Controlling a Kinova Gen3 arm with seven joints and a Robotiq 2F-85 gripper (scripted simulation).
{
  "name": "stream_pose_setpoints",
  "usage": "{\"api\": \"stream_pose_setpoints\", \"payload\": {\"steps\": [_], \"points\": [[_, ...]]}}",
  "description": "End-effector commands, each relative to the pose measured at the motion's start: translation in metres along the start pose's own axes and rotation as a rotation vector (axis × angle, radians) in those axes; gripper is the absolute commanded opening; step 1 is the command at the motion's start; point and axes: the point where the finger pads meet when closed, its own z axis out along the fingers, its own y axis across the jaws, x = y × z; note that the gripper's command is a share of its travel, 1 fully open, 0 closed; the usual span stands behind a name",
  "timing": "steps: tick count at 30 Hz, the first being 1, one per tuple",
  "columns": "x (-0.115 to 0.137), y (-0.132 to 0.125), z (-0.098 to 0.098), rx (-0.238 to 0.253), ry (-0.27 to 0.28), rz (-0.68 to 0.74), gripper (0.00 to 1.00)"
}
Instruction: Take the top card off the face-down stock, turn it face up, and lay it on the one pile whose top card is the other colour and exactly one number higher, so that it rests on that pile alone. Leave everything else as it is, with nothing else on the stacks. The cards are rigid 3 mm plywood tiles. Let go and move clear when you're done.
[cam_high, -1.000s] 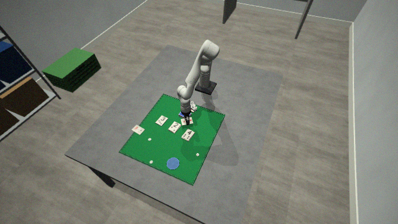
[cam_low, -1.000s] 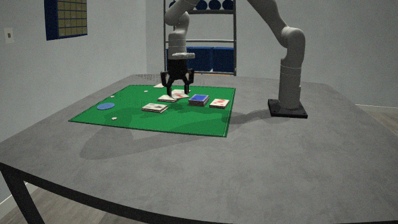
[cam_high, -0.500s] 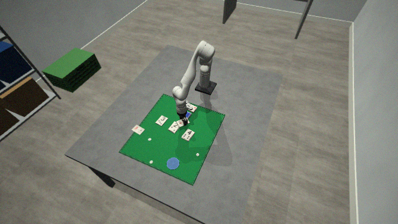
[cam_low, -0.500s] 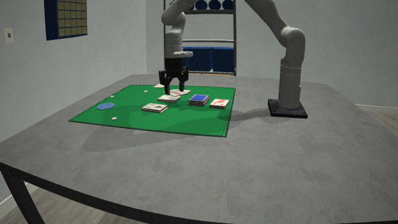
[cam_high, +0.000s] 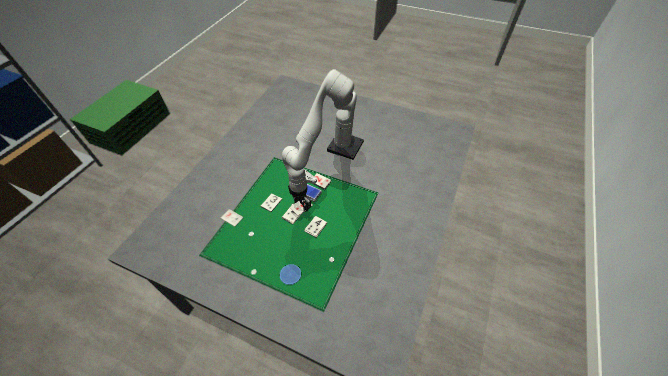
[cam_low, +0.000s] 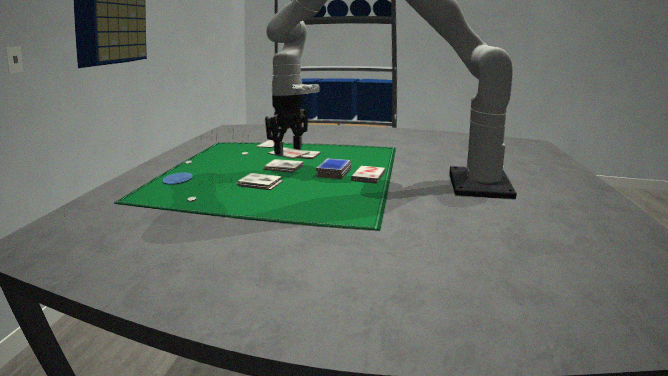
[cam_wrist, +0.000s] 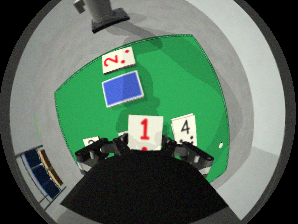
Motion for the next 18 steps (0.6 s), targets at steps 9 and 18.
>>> {"api": "stream_pose_setpoints", "payload": {"steps": [9, 18], "points": [[-0.019, -0.009, -0.001, -0.002, 0.005, -0.157, 0.72], [-0.026, -0.013, -0.002, -0.002, 0.005, -0.229, 0.72]]}}
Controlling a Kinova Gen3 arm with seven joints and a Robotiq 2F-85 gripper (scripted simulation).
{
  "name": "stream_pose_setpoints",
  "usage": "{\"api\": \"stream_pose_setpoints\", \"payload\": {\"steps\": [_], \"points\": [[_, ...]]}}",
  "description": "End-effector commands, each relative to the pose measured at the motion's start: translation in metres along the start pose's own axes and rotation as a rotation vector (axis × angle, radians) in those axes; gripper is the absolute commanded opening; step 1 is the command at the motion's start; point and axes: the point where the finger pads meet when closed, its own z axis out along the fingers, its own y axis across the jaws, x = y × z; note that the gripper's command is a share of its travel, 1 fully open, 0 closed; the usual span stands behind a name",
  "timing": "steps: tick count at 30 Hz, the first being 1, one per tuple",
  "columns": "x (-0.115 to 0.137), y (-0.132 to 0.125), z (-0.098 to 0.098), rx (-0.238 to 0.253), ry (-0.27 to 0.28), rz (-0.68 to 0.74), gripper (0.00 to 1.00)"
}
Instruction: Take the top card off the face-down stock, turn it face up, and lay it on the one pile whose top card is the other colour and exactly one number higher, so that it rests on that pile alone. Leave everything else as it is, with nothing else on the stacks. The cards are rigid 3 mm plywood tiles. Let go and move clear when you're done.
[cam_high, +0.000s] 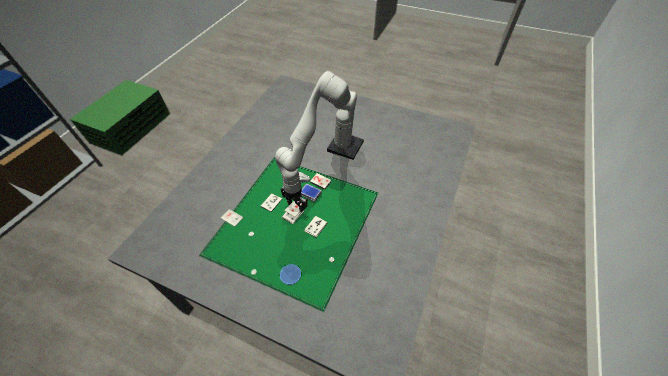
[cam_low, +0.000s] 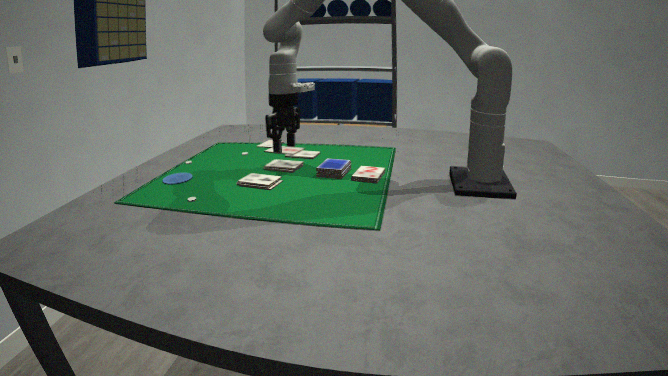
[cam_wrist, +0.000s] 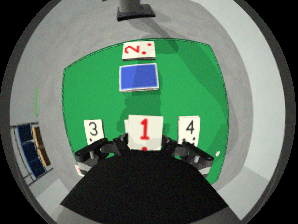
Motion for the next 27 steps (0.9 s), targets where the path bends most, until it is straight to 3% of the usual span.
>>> {"api": "stream_pose_setpoints", "payload": {"steps": [1, 27], "points": [[-0.0034, -0.0035, -0.0002, -0.002, 0.005, -0.032, 0.72], [-0.0108, -0.0097, -0.0006, -0.002, 0.006, -0.119, 0.72]]}}
